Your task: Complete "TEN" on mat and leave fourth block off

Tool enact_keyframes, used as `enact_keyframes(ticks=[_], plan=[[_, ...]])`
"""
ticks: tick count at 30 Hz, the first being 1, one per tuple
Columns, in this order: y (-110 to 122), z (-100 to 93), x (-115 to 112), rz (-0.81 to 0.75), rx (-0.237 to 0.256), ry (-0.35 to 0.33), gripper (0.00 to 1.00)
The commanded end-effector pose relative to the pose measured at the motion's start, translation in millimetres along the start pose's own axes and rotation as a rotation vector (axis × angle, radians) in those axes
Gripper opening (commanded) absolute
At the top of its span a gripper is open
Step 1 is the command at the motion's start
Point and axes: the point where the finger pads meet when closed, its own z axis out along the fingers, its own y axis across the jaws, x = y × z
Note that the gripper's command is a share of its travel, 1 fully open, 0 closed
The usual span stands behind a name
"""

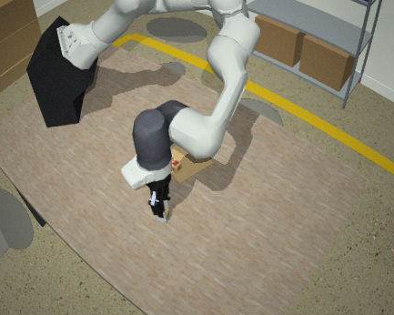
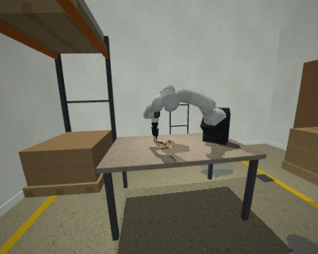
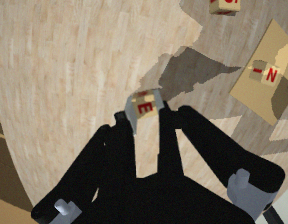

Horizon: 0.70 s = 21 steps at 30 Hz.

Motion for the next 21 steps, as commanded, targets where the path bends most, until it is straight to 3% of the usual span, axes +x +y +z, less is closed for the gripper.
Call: enact_keyframes(ticks=[1, 9, 17, 19, 21], plan=[[0.3, 1.7, -0.6, -0.005, 0.0, 0.0, 0.16], [0.3, -8.1, -0.6, -0.005, 0.0, 0.0, 0.16], [0.3, -62.1, -0.6, -0.005, 0.0, 0.0, 0.16], [0.3, -62.1, -0.6, -0.005, 0.0, 0.0, 0.16], [0.3, -76.2, -0.6, -0.005, 0.0, 0.0, 0.16]])
